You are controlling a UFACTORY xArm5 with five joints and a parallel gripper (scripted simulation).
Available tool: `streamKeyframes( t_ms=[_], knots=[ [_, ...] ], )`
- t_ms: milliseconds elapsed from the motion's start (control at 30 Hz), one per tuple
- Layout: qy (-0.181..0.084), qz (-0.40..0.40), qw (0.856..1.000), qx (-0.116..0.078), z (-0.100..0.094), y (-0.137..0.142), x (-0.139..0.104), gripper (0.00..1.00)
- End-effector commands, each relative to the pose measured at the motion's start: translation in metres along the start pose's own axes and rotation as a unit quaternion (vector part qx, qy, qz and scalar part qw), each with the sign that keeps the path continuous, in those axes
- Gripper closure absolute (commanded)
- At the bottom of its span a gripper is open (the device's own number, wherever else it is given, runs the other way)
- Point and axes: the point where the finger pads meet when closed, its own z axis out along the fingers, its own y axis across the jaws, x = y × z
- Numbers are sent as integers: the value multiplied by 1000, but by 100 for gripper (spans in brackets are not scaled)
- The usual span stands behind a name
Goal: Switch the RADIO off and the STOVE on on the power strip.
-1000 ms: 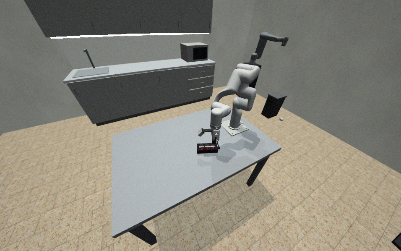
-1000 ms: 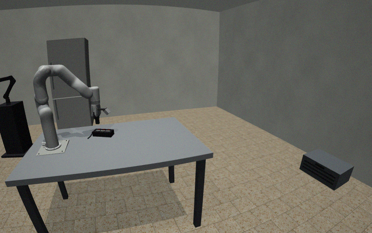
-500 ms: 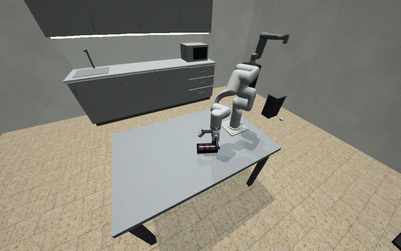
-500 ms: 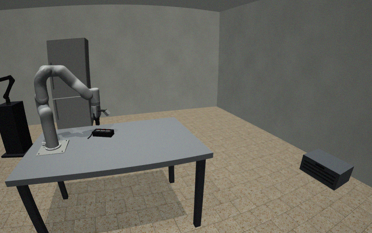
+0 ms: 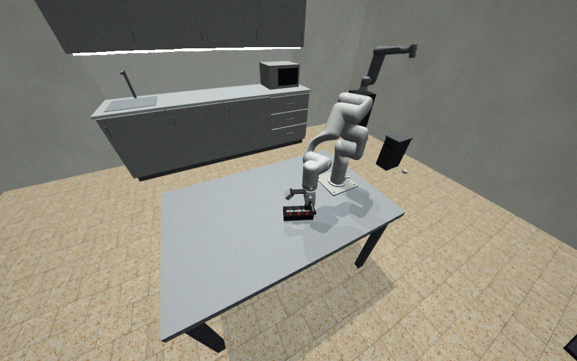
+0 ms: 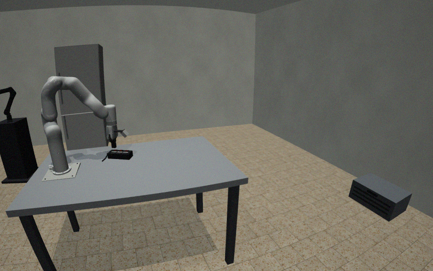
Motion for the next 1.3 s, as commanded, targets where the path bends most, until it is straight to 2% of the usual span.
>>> streamKeyframes(
  t_ms=[0,500,1267],
  knots=[
    [1,0,1000,1,4,-1,1,100],
    [1,0,1000,1,13,-1,1,100],
    [1,0,1000,1,14,-1,1,100]
  ],
)
